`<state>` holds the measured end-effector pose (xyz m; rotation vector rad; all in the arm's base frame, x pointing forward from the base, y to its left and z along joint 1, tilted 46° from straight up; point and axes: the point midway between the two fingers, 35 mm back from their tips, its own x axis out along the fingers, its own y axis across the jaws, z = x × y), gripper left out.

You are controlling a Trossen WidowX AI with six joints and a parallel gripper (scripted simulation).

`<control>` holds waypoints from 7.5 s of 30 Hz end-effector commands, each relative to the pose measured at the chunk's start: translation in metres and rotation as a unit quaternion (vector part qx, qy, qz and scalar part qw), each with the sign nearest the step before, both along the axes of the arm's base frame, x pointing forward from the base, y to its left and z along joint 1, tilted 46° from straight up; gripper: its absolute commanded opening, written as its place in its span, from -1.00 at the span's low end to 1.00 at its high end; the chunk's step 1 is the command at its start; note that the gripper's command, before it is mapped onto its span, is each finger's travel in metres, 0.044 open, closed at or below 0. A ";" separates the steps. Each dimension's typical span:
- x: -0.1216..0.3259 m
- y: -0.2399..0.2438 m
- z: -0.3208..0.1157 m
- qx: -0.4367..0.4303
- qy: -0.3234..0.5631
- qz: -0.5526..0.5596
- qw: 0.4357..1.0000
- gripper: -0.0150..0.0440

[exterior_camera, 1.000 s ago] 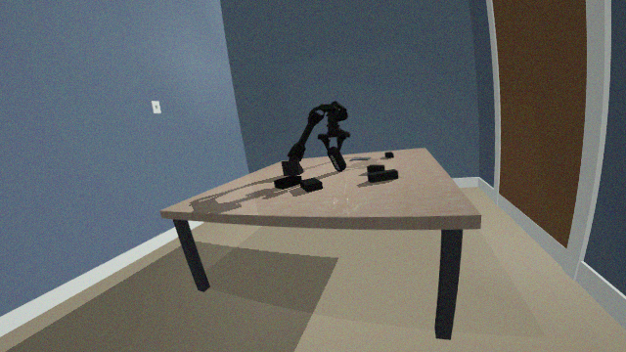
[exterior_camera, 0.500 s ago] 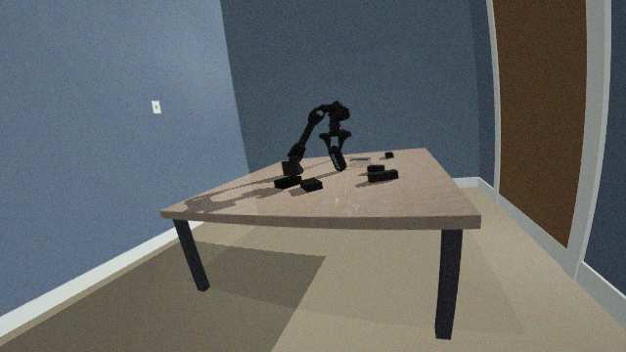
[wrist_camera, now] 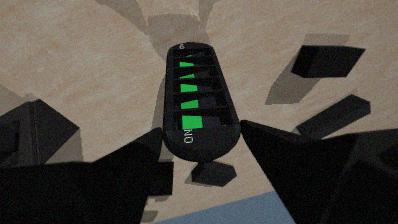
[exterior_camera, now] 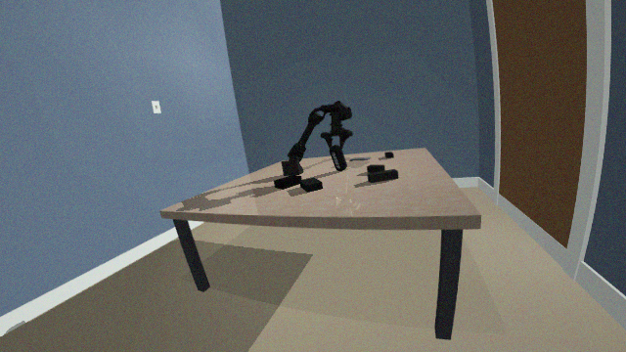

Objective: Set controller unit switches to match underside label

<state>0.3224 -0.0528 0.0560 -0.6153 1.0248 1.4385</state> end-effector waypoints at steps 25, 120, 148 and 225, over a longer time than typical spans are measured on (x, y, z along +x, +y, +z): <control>0.006 0.018 0.015 0.021 -0.002 -0.001 1.000 0.65; 0.020 0.070 0.057 0.126 -0.011 -0.026 0.992 0.65; 0.024 0.090 0.065 0.129 -0.012 -0.026 0.991 0.65; 0.030 0.151 0.068 0.131 -0.012 -0.026 0.991 0.65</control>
